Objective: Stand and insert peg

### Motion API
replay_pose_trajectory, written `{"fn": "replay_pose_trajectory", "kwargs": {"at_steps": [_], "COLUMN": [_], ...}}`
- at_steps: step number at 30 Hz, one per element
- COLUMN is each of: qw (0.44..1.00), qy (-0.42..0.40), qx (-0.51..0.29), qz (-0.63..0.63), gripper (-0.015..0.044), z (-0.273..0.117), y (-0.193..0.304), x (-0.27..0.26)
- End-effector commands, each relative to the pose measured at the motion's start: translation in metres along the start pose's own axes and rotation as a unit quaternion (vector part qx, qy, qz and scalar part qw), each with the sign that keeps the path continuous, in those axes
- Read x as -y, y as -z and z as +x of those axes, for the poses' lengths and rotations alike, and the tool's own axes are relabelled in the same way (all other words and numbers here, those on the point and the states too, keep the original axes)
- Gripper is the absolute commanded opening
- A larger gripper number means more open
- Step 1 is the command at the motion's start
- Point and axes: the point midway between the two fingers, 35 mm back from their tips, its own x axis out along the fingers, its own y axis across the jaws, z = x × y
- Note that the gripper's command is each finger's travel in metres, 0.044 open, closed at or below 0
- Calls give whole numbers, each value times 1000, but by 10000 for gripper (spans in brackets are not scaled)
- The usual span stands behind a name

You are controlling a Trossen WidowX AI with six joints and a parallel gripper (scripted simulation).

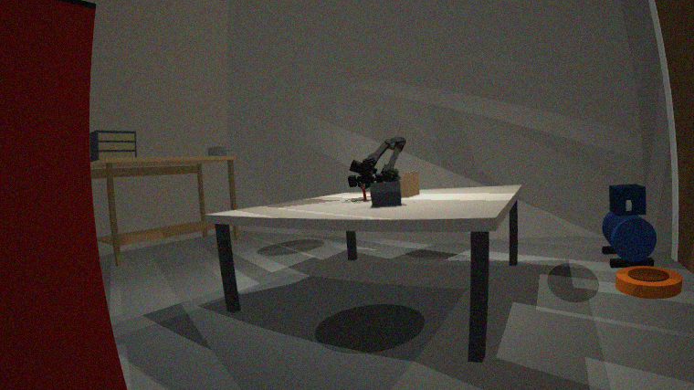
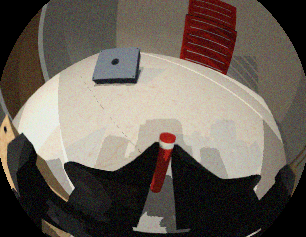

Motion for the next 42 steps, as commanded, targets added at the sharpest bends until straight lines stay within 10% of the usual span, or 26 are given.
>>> {"fn": "replay_pose_trajectory", "kwargs": {"at_steps": [1, 42], "qw": [1000, 989], "qy": [-1, -2], "qx": [21, 149], "qz": [-2, -3], "gripper": [49, 49], "z": [-3, -21], "y": [1, 15], "x": [-1, -2]}}
